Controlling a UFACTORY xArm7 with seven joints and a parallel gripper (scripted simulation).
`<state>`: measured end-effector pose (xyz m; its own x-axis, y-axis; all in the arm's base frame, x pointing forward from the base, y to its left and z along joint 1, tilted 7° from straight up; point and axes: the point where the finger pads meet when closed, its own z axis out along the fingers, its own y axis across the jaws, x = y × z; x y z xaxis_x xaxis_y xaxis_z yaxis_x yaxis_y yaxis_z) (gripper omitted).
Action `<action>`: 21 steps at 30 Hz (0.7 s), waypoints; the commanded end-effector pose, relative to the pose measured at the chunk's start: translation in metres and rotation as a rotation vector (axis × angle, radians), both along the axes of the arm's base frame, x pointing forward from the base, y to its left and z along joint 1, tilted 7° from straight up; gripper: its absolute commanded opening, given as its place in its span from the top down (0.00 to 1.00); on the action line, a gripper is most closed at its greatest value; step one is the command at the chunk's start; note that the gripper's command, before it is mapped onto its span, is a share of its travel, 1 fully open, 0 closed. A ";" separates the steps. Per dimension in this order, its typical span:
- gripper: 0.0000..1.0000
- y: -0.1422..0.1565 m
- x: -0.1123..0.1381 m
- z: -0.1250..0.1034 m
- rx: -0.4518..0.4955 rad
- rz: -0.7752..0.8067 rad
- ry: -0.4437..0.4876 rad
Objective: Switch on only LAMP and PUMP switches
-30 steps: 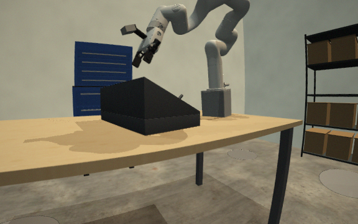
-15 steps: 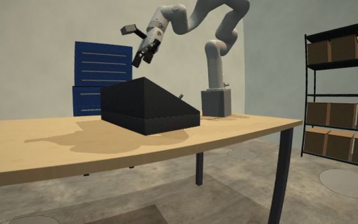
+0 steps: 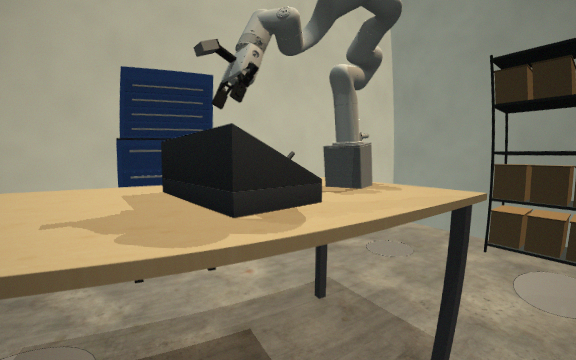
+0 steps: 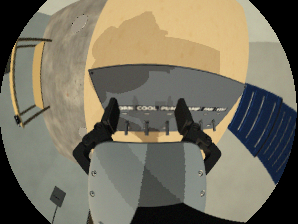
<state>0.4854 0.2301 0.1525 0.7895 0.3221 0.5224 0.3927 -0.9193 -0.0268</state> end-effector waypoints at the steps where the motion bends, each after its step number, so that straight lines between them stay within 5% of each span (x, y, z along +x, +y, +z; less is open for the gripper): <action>1: 0.00 0.000 0.001 0.002 0.002 -0.001 -0.003; 21: 0.00 -0.003 0.002 0.002 0.002 -0.001 -0.003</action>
<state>0.4858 0.2290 0.1524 0.7894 0.3224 0.5223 0.3931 -0.9191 -0.0267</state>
